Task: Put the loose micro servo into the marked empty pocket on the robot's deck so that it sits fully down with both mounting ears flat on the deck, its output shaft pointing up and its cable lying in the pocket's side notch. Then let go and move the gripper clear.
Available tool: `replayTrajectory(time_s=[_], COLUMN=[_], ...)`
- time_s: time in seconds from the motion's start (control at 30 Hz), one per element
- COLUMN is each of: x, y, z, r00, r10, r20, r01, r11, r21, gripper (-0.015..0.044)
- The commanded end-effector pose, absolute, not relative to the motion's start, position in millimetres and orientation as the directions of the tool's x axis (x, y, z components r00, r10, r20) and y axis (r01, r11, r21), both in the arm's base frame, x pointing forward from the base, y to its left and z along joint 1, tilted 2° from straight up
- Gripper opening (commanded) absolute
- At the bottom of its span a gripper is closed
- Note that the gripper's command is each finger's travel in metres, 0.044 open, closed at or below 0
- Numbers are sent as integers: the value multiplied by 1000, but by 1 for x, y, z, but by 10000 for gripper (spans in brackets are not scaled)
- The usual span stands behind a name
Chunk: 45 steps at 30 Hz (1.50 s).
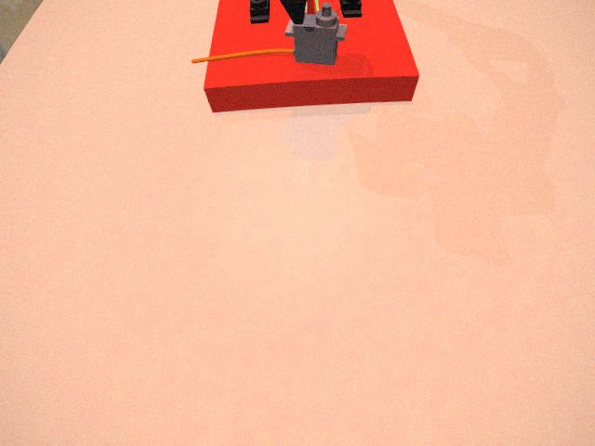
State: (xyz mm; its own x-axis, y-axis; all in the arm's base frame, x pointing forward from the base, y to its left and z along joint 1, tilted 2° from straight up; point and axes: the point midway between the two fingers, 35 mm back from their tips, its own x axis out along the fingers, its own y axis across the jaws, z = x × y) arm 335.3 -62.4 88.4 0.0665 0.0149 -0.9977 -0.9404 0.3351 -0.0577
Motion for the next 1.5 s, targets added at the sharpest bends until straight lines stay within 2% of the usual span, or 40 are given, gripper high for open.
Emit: replayTrajectory(time_s=[0.0, 0.6, 1.03, 1.2, 1.3, 1.47], x=[333, 334, 334, 334, 334, 329], y=[-64, -64, -64, -64, -64, -63], z=[74, 54, 54, 54, 60, 81], r00=[53, 52, 52, 52, 53, 52], r10=[15, 15, 15, 15, 15, 15], r20=[-999, -999, -999, -999, -999, -999], r01=[-941, -941, -941, -941, -941, -941], r11=[335, 335, 335, 335, 335, 335], r21=[-45, -45, -45, -45, -45, -44], gripper=[440, 440, 99, 65, 0, 0])
